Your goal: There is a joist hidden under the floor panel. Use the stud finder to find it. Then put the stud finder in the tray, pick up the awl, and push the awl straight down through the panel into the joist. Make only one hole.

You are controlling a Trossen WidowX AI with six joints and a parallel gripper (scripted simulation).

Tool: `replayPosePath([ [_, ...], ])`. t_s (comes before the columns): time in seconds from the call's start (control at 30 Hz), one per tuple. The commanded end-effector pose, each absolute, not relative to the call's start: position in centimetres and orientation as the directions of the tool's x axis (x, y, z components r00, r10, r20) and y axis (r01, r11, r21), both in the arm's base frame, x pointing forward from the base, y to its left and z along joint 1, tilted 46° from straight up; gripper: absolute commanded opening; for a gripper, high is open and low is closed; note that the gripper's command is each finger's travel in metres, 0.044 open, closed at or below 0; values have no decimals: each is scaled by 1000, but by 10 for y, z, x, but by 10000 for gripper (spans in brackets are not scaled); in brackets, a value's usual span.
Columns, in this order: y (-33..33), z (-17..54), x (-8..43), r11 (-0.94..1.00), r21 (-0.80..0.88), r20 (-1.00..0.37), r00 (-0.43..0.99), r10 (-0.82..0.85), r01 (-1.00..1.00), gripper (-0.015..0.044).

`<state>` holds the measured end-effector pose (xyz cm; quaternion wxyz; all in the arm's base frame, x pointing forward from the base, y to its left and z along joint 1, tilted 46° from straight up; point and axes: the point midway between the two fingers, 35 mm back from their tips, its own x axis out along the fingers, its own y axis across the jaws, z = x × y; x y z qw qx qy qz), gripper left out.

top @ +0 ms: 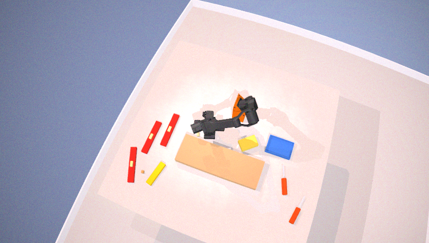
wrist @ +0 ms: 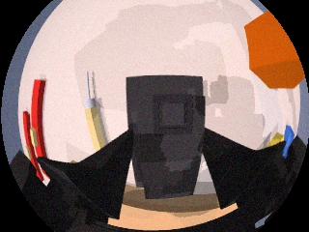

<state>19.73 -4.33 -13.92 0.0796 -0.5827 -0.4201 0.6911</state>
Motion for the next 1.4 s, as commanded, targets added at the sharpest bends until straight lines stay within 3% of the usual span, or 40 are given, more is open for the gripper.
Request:
replayPosePath([
  [0.0,-42,-139,197,-635,-675,-737,-307,603,375,255],
  [0.47,-42,-139,197,-635,-675,-737,-307,603,375,162],
  [0.67,-62,-122,202,-637,-673,-739,-306,600,376,4],
  [1.13,-116,-68,203,-635,-672,-740,-306,600,380,0],
  [1.37,-120,-72,216,-544,-638,-747,-267,609,545,0],
])
